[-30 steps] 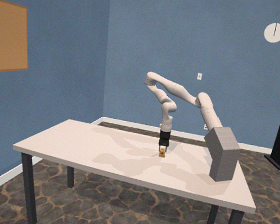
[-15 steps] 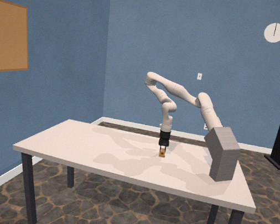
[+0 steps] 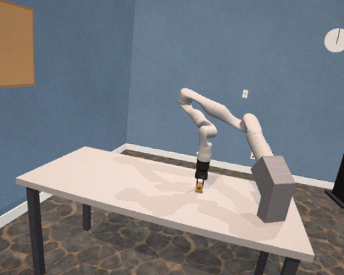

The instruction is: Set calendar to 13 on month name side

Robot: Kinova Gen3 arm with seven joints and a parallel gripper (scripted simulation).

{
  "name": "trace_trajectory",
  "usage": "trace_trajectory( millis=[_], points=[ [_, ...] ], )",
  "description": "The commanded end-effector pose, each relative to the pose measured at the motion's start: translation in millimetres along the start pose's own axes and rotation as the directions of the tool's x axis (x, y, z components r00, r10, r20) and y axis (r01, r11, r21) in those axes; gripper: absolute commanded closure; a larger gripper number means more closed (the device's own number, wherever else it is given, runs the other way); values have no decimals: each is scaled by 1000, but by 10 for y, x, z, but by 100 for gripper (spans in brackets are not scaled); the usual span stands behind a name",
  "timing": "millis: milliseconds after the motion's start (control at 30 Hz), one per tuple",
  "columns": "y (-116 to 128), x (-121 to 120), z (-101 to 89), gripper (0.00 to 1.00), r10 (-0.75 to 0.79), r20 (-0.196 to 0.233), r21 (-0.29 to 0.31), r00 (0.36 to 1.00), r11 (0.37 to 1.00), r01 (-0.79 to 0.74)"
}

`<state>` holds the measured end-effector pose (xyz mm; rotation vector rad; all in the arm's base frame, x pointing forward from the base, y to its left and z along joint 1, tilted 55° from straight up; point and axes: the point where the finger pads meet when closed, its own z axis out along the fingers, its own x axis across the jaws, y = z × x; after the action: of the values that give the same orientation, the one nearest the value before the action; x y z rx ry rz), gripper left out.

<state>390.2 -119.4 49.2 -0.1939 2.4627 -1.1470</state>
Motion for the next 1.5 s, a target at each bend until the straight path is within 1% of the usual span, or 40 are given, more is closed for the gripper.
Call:
trace_trajectory(
  millis=[0,400,633,700,867,1200,1267,1467],
  points=[
    [27,-17,12,43,7,5,-6,1000,1000,-7],
    [25,-18,7,43,8,5,-6,1000,1000,-8],
    [-7,18,-100,43,14,-4,0,1000,1000,-14],
    [-7,18,-100,43,14,-4,0,1000,1000,-14],
    [-6,14,-267,43,-2,-4,0,1000,1000,2],
    [10,-1,-700,43,2,-2,-3,1000,1000,-2],
    [10,-1,-700,43,2,-2,-3,1000,1000,-2],
    [18,-7,-900,43,4,-1,-4,1000,1000,-4]
  ],
)
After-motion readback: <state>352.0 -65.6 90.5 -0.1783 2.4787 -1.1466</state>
